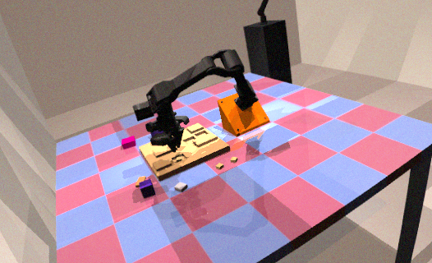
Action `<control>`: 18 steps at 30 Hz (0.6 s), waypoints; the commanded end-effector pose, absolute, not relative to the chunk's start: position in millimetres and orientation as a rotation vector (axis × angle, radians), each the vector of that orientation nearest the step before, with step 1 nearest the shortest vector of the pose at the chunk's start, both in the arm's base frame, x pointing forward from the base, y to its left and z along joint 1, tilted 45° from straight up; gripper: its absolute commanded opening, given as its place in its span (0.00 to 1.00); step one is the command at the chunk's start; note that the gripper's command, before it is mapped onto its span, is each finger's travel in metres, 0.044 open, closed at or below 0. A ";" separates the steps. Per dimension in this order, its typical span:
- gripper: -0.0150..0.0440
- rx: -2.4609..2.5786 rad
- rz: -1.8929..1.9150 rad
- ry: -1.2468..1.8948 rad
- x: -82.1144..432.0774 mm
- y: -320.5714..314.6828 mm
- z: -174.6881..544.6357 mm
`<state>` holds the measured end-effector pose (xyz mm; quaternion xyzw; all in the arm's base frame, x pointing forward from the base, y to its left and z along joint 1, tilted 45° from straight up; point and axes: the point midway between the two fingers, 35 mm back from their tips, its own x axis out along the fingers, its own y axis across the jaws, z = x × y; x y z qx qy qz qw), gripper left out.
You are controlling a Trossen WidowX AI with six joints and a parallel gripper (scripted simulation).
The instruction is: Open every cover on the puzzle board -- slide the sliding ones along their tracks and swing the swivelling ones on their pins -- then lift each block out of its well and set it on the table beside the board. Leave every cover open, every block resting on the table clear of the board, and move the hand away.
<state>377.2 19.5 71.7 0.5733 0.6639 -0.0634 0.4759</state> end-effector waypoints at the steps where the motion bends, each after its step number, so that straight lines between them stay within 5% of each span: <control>1: 0.50 1.343 -0.092 1.612 377.3 19.9 71.0; 18: 0.50 1.143 0.113 1.565 377.5 20.9 70.2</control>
